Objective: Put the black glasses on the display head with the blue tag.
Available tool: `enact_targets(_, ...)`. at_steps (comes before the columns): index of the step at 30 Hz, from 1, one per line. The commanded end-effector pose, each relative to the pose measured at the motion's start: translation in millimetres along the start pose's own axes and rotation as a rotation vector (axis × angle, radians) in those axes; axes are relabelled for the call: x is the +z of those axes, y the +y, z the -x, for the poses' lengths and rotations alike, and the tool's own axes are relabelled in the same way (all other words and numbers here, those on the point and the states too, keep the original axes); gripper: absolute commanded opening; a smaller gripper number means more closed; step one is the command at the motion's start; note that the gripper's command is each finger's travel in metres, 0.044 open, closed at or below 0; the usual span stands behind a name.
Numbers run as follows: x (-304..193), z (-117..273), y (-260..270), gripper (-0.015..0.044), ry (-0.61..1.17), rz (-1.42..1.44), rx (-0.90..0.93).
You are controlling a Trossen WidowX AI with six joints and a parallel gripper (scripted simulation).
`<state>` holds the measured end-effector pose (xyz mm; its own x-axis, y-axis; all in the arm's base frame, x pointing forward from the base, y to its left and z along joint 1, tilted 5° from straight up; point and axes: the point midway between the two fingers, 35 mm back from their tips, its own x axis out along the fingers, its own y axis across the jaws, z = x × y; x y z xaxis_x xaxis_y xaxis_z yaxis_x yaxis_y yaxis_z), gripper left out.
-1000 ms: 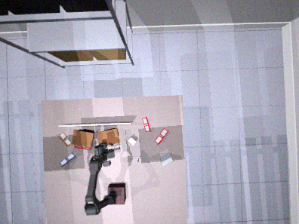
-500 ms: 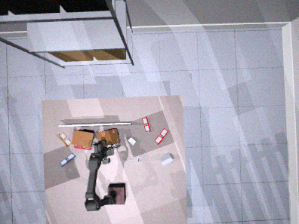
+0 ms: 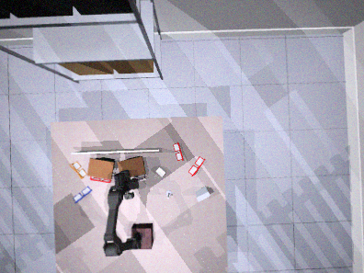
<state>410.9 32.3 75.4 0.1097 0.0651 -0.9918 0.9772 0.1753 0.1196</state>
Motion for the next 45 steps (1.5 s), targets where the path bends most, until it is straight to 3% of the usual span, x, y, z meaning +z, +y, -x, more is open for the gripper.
enact_targets(1, 1, -1, 0, 0.0, -0.004, -0.003, 0.002)
enact_targets(9, 1, -5, 0, 0.0, -0.004, -0.003, 0.002)
enact_targets(13, 0, -4, 0, 0.0105, 0.0, 0.0, 0.0)
enact_targets(14, 0, -4, 0, 0.0108, 0.0, 0.0, 0.0)
enact_targets(21, 0, -4, 0, 0.0108, 0.0, 0.0, 0.0)
enact_targets(26, 0, 24, 0, 0.0108, 0.002, -0.003, -0.014)
enact_targets(32, 0, 27, -2, 0.0108, 0.002, -0.003, -0.016)
enact_targets(45, 0, 42, -51, 0.0108, 0.002, -0.003, -0.02)
